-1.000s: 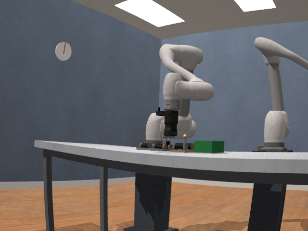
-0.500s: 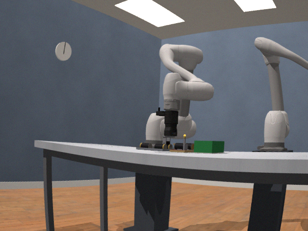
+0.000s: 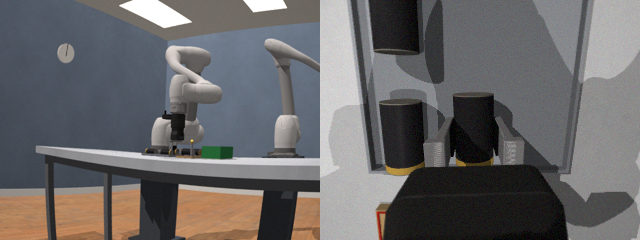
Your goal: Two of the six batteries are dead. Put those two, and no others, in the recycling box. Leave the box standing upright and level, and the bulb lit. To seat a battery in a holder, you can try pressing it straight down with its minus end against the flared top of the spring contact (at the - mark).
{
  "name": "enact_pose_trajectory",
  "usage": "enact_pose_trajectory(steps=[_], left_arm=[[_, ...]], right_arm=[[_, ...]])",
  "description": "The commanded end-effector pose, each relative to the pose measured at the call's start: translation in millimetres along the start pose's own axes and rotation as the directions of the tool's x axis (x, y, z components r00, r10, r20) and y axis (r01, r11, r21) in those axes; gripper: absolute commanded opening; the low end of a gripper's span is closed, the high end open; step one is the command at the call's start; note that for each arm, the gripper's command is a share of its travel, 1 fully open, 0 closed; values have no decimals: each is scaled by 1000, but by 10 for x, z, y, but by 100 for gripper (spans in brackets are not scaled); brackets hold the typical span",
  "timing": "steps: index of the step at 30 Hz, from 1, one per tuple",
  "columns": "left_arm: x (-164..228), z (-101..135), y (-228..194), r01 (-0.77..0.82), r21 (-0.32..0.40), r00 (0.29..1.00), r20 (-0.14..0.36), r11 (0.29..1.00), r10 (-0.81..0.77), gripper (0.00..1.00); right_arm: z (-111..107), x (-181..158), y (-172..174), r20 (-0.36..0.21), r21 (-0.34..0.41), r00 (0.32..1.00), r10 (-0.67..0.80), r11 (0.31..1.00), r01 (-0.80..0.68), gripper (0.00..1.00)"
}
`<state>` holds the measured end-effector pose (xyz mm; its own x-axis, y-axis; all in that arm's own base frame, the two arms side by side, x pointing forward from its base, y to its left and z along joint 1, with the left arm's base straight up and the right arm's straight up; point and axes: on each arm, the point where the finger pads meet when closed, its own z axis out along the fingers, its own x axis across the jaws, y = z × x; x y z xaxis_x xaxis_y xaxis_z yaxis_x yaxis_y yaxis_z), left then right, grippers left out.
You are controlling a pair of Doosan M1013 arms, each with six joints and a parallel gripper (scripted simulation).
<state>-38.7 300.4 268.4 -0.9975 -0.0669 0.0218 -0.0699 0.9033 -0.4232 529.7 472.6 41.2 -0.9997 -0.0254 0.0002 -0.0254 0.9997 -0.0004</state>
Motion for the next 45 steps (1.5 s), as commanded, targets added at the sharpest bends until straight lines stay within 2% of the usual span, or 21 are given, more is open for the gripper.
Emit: enact_pose_trajectory(steps=[1, 8, 18, 20, 23, 25, 45], left_arm=[[2, -7, 1, 0, -1, 1000, -1, 1000, 0, 100], [2, -7, 1, 0, -1, 1000, -1, 1000, 0, 100], [2, -7, 1, 0, -1, 1000, -1, 1000, 0, 100], [2, -7, 1, 0, -1, 1000, -1, 1000, 0, 100], [2, -7, 1, 0, -1, 1000, -1, 1000, 0, 100], [2, -7, 1, 0, -1, 1000, -1, 1000, 0, 100], [2, -7, 1, 0, -1, 1000, -1, 1000, 0, 100]], right_arm=[[-104, -7, 8, 2, -2, 1000, 0, 1000, 0, 57], [-387, -6, 8, 2, -2, 1000, 0, 1000, 0, 57], [-450, -6, 7, 2, -2, 1000, 0, 1000, 0, 57], [-652, -6, 7, 2, -2, 1000, 0, 1000, 0, 57], [-1071, -5, 7, 2, -2, 1000, 0, 1000, 0, 57], [-1195, -5, 7, 2, -2, 1000, 0, 1000, 0, 57], [-1202, -5, 7, 2, -2, 1000, 29, 1000, -29, 57]])
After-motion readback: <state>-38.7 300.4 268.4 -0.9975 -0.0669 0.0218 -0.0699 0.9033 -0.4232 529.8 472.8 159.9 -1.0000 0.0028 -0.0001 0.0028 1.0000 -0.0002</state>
